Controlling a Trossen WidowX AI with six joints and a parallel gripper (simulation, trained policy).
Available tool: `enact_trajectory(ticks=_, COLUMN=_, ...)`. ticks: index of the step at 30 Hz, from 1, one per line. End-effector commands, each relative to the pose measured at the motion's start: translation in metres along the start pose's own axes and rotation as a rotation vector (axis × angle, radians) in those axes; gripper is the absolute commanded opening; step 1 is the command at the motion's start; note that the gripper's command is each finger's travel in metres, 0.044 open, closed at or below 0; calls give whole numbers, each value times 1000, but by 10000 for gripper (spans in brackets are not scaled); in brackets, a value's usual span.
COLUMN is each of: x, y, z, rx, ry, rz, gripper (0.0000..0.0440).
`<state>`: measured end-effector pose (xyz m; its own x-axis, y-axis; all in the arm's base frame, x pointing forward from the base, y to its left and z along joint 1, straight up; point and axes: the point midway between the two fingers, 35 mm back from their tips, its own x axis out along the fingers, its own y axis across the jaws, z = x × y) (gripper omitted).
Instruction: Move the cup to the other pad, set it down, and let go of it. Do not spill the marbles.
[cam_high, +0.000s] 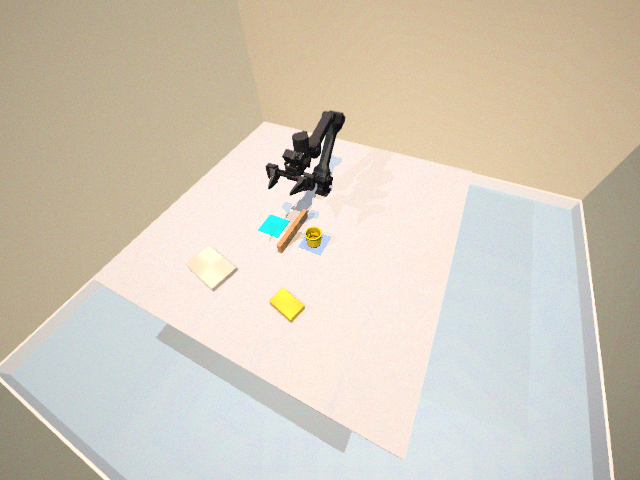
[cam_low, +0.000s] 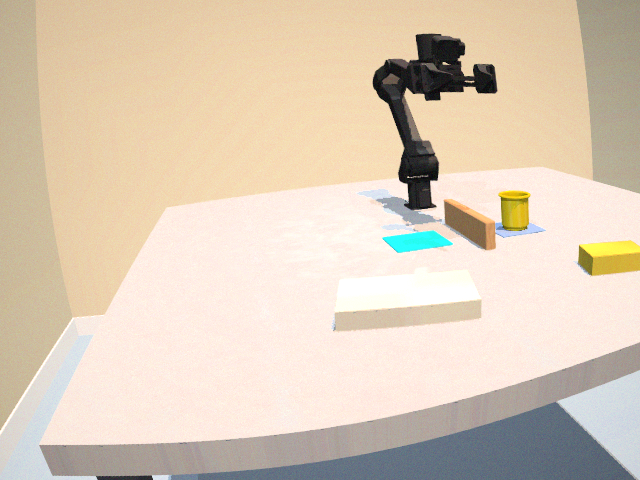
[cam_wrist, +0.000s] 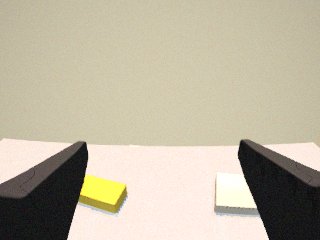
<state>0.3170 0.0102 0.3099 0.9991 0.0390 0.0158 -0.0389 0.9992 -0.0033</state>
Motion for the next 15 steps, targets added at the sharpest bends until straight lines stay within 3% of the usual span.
enact_trajectory(ticks=1, x=0, y=1, z=1, rx=0, ry=-1, rz=4, gripper=374)
enact_trajectory(ticks=11, x=3, y=10, z=6, rx=24, ry=51, rz=32, gripper=116)
enact_trajectory(ticks=15, x=5, y=14, z=6, rx=54, ry=89, rz=45, gripper=101)
